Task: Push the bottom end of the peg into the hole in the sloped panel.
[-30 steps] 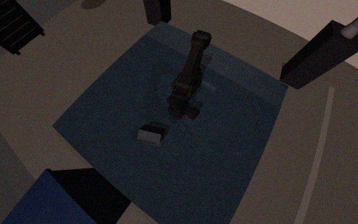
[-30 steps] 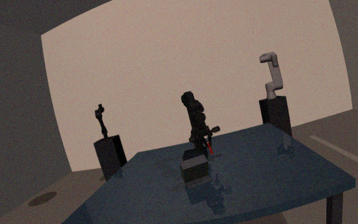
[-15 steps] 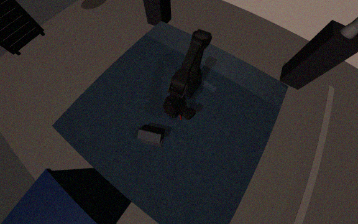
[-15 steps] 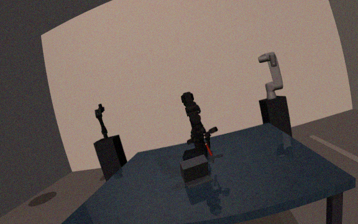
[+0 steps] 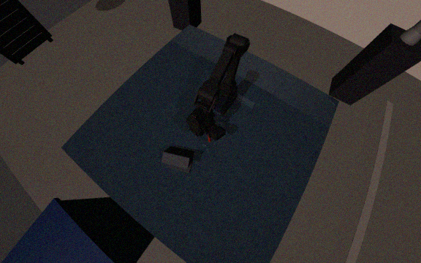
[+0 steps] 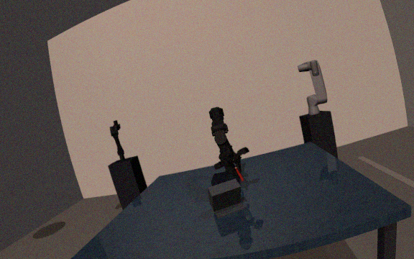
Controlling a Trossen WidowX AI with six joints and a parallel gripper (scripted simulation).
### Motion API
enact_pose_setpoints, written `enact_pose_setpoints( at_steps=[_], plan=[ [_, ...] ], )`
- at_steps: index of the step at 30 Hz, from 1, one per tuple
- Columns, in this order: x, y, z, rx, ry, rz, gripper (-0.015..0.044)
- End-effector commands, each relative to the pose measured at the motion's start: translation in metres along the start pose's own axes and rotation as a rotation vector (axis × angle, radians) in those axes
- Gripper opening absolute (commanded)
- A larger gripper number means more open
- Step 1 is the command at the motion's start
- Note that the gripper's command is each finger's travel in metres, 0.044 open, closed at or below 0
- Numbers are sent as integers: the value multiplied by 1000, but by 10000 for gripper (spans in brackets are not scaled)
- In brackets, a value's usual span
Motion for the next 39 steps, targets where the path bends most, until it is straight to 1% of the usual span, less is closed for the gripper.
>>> enact_pose_setpoints(
  at_steps=[1, 39],
  plan=[
    [-1, -2, -3, 26, -24, -13, 0],
    [-5, -23, -42, 239, -217, -147, 0]
  ],
)
Point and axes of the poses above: the point midway between the two fingers, 35 mm back from their tips, its own x axis out along the fingers, its own z axis across the jaws, y = z × x, the point moved 9 cm from there along -x, back along the fingers, and after that the axes turned 9 degrees about x, right-handed, at the moved point
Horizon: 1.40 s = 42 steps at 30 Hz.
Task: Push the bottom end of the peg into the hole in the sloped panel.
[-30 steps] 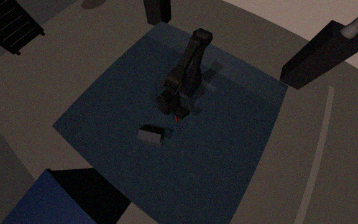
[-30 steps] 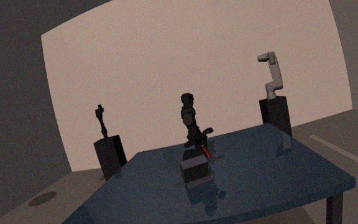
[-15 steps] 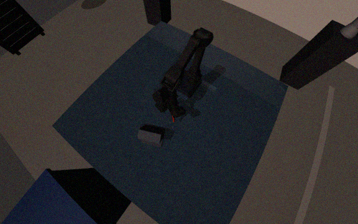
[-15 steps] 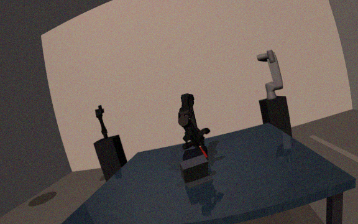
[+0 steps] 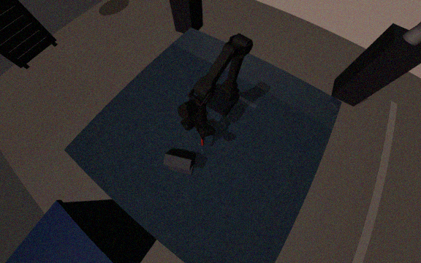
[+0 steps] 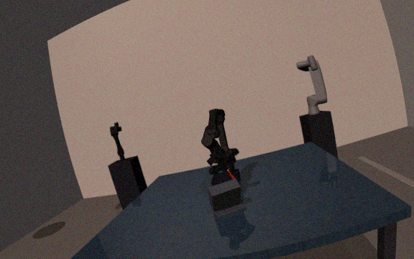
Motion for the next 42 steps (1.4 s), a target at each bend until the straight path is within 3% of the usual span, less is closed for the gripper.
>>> enact_pose_setpoints(
  at_steps=[1, 42],
  plan=[
    [-2, -3, -3, 21, -24, -13, 0],
    [-19, -25, -40, 194, -227, -159, 0]
  ],
)
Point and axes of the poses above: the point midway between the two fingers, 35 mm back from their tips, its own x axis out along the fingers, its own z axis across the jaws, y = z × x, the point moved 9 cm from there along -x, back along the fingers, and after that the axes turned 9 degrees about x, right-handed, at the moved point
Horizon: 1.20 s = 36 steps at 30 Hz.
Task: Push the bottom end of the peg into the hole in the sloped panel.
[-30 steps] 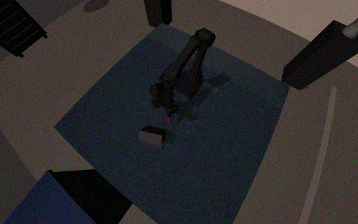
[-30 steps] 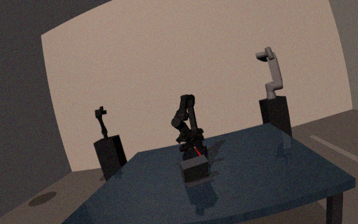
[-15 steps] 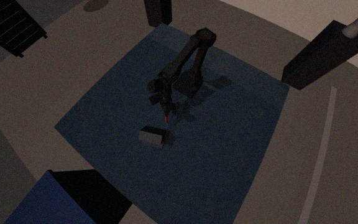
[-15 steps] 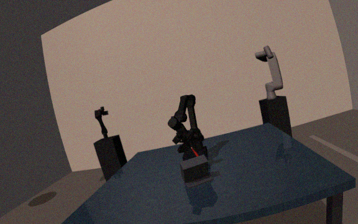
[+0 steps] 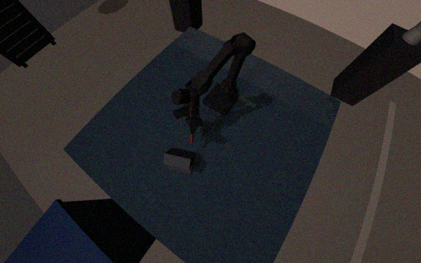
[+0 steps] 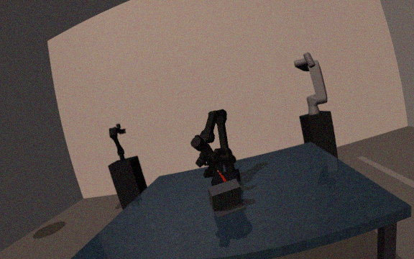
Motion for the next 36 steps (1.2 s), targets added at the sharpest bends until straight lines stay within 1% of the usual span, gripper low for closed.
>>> enact_pose_setpoints(
  at_steps=[1, 21, 36],
  plan=[
    [-3, -2, -2, 15, -23, -12, 0],
    [-16, -13, -17, 77, -119, -80, 0],
    [-2, -19, -16, 86, -137, -95, 0]
  ],
)
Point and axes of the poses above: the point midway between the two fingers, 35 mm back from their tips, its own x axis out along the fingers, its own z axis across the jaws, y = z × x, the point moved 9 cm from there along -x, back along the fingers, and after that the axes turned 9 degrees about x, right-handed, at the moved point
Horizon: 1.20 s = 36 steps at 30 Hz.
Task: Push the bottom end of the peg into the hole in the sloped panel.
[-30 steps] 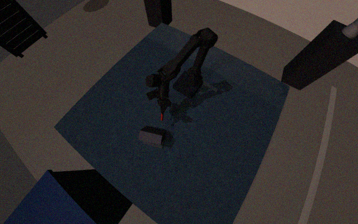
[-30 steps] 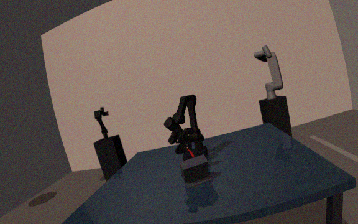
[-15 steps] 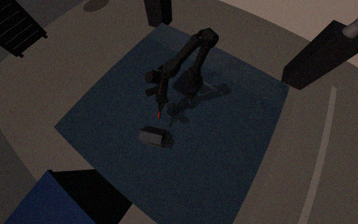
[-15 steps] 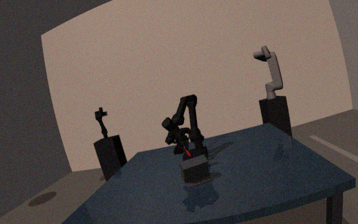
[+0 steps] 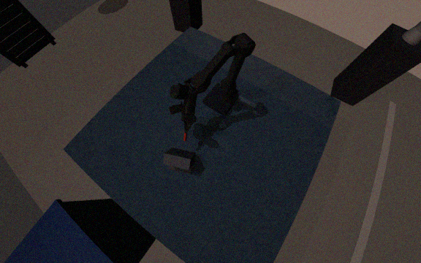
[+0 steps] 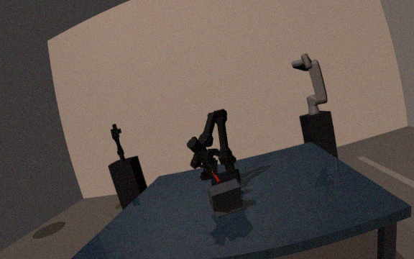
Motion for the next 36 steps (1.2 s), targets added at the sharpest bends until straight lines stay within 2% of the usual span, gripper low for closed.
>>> enact_pose_setpoints(
  at_steps=[1, 36],
  plan=[
    [4, -1, 0, 4, -4, -6, 0],
    [38, -6, -4, 17, -50, -33, 0]
  ],
)
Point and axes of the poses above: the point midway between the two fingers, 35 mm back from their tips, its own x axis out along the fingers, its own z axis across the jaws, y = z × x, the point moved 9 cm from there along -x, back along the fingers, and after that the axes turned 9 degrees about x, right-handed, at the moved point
